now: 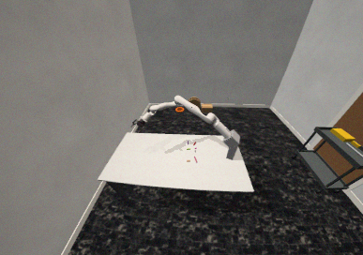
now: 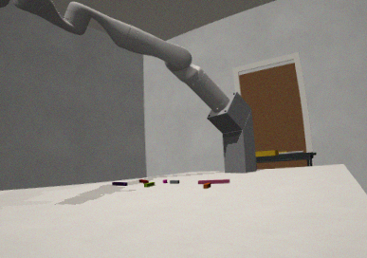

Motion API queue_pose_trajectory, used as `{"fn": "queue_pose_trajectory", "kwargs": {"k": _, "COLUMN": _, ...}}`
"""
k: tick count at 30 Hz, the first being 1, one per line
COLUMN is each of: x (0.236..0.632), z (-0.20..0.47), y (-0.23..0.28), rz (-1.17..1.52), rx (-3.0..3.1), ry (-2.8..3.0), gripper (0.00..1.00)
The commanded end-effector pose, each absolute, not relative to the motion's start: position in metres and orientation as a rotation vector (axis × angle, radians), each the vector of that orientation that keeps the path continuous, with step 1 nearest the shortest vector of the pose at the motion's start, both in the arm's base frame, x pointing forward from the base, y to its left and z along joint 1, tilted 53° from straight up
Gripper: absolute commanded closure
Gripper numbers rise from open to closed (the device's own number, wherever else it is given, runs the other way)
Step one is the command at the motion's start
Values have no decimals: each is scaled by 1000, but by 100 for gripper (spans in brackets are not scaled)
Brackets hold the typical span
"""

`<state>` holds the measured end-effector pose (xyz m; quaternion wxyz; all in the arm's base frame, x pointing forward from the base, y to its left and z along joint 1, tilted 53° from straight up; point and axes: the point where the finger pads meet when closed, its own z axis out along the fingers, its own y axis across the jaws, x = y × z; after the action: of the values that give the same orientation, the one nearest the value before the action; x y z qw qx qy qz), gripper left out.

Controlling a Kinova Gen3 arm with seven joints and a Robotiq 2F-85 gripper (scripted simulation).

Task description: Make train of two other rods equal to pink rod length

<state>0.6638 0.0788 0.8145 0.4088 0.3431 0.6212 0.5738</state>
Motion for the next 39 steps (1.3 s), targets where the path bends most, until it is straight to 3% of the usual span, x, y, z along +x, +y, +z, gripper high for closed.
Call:
{"fn": "queue_pose_trajectory", "kwargs": {"k": 1, "x": 653, "z": 808, "y": 73, "rz": 1342, "rx": 831, "ry": 1560, "gripper": 0}}
{"fn": "queue_pose_trajectory", "kwargs": {"k": 10, "x": 641, "z": 747, "y": 59, "rz": 959, "rx": 683, "ry": 1600, "gripper": 0}}
{"fn": "queue_pose_trajectory", "kwargs": {"k": 20, "x": 637, "z": 696, "y": 45, "rz": 726, "rx": 599, "ry": 1641, "gripper": 0}}
{"fn": "queue_pose_trajectory", "kwargs": {"k": 39, "x": 636, "z": 680, "y": 40, "rz": 666, "rx": 577, "ry": 1653, "gripper": 0}}
